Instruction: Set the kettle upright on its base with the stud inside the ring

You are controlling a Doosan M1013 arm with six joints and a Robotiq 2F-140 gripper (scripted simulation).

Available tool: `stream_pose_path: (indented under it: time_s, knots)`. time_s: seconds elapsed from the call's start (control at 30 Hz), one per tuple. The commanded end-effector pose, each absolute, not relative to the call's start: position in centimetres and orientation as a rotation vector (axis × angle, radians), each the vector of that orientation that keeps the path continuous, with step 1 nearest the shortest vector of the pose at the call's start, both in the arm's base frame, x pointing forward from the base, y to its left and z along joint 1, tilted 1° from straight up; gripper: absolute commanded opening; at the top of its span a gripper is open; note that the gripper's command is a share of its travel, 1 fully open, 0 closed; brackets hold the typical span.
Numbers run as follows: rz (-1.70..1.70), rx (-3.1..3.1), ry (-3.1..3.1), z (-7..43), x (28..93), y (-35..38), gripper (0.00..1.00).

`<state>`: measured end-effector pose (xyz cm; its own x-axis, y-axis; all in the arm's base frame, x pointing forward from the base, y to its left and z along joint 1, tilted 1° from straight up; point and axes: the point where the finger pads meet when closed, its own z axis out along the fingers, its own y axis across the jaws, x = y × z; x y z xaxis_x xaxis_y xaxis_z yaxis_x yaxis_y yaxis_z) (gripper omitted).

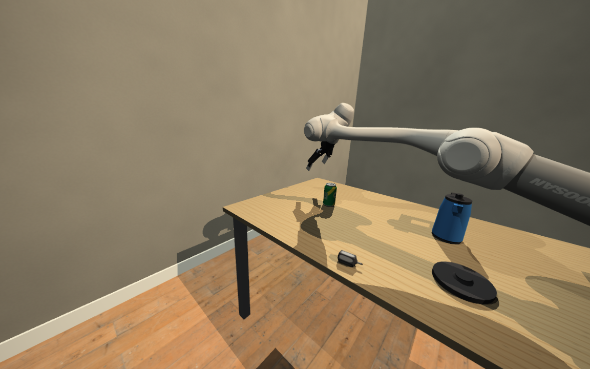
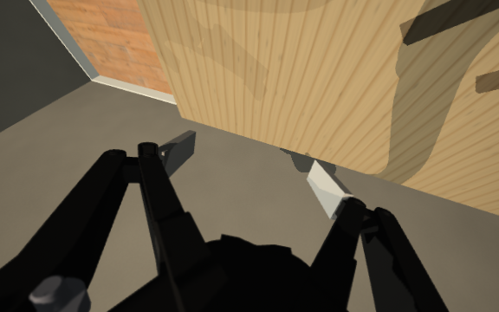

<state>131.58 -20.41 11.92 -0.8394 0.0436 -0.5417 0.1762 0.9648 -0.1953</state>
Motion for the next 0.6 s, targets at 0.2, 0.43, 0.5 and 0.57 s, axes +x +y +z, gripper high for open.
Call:
stream_pose_path:
  time_s: [0.2,0.43,0.5,0.57]
  knots:
    - [-0.320,0.155,2.552,12.19,131.61,-20.40,1.00]
    - [-0.320,0.155,2.552,12.19,131.61,-20.40,1.00]
    - [-0.320,0.155,2.552,12.19,131.61,-20.40,1.00]
    - [-0.320,0.155,2.552,12.19,131.61,-20.40,0.52]
